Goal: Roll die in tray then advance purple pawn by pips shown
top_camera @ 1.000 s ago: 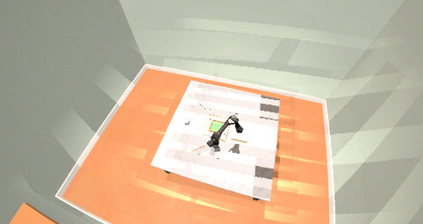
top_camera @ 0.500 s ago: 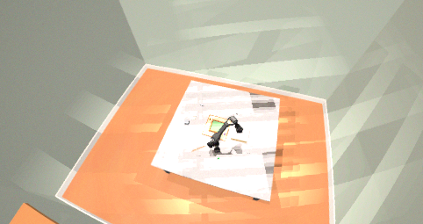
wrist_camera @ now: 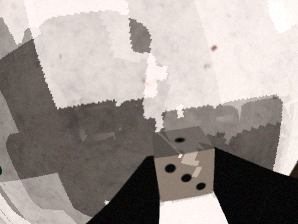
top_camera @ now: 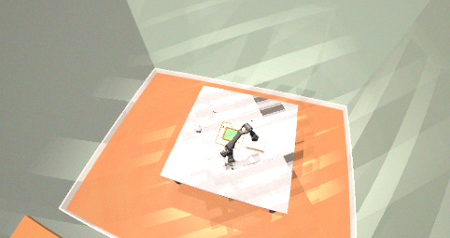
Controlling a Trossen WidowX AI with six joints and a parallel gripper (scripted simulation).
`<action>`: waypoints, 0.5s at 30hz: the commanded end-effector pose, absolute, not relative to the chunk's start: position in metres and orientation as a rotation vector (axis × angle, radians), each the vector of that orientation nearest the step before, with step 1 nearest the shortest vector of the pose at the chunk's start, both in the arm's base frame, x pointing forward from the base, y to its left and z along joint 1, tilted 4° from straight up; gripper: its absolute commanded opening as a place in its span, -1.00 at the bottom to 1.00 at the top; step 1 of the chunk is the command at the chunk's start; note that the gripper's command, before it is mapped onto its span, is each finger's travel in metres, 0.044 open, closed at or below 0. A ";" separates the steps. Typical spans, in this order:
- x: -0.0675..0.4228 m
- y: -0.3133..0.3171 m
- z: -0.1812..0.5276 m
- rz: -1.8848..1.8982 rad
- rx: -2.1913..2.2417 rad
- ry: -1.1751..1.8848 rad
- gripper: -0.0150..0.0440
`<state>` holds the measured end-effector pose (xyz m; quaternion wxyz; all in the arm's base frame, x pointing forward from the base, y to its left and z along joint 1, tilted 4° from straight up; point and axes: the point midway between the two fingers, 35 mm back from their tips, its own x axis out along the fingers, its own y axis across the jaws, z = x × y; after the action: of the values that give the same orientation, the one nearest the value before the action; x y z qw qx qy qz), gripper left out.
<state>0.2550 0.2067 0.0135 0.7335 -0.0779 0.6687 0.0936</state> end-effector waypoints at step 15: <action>0.260 0.210 0.082 0.212 -0.180 1.466 -0.49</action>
<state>0.2603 0.2110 0.0672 0.7344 -0.0781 0.6675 0.0950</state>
